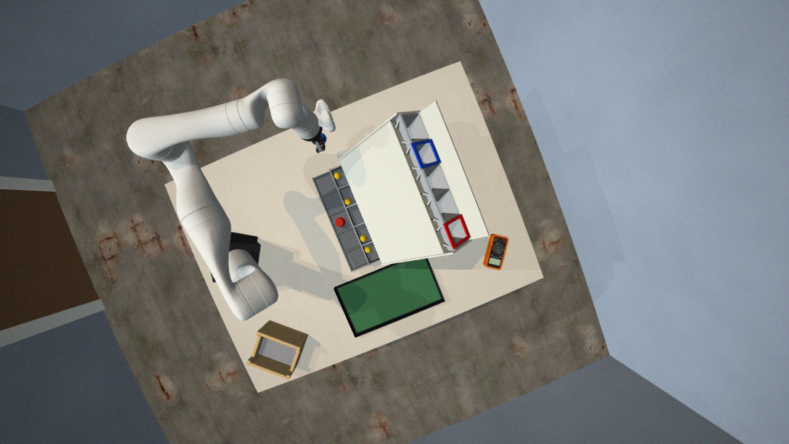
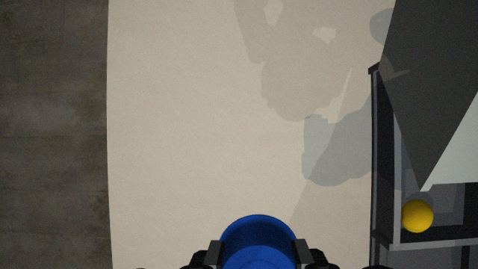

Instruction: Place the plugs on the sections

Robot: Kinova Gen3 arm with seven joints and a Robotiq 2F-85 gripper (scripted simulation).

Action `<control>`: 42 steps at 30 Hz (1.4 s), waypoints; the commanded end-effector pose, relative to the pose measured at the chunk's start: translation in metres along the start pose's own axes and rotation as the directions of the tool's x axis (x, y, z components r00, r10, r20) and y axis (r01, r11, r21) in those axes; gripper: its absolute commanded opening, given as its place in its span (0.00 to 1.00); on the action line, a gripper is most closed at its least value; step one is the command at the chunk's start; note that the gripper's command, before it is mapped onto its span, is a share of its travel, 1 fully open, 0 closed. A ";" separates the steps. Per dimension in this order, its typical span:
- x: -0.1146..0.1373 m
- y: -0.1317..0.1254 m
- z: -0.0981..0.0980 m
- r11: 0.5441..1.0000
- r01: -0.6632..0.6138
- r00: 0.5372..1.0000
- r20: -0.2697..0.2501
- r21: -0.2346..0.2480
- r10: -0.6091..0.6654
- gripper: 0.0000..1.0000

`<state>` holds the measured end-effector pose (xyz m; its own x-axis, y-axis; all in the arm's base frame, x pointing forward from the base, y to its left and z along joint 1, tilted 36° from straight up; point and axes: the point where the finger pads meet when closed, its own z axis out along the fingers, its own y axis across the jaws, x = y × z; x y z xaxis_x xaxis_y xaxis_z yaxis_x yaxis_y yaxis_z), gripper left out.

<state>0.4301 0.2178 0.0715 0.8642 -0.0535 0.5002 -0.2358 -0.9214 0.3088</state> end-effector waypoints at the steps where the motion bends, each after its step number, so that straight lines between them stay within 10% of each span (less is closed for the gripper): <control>1: -0.027 0.064 -0.008 1.000 0.001 1.000 -0.001 0.001 -0.001 0.00; 9: -0.057 0.133 -0.015 1.000 0.001 1.000 -0.001 0.001 -0.001 0.00; 42: -0.057 0.133 0.011 1.000 -0.008 1.000 0.007 -0.008 0.008 0.00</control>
<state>0.3512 0.0968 0.0757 0.8687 -0.0686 0.4906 -0.2463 -0.9191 0.3076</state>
